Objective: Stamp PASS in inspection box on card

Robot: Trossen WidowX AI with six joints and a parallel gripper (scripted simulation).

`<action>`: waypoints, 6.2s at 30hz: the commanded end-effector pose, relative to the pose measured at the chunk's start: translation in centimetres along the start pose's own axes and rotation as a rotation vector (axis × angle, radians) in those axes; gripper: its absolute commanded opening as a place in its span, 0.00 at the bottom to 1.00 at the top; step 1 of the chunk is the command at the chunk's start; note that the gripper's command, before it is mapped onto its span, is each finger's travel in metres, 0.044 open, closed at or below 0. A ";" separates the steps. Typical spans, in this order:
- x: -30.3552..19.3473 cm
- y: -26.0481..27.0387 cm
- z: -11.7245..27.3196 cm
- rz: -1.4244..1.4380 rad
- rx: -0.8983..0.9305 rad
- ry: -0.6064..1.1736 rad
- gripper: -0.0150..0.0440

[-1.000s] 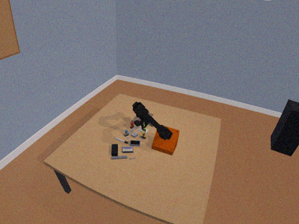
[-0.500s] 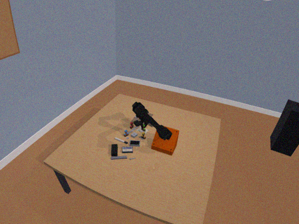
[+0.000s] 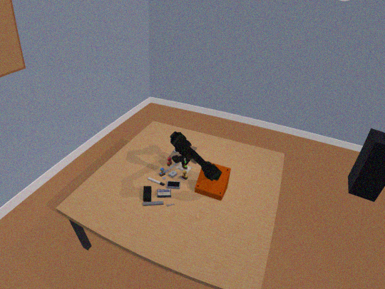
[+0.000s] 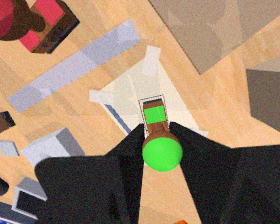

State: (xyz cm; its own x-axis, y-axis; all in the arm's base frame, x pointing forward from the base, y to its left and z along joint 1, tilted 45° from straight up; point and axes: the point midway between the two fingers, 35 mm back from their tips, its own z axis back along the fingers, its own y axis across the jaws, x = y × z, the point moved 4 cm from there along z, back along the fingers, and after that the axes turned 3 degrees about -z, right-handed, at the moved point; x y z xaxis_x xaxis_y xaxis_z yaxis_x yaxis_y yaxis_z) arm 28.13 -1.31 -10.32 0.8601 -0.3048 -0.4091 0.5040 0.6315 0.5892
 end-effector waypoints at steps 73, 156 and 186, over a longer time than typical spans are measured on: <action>-0.2 8.9 7.4 -0.004 -0.027 -0.022 0.25; -10.0 27.0 -0.1 0.012 0.019 0.014 0.61; -9.6 27.1 11.5 0.006 0.010 0.009 0.68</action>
State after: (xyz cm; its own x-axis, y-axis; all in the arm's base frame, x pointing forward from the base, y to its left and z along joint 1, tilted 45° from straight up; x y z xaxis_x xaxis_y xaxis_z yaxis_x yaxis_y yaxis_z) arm 34.44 10.47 17.48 0.8614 -0.2982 -0.4113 0.5015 0.6287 0.5944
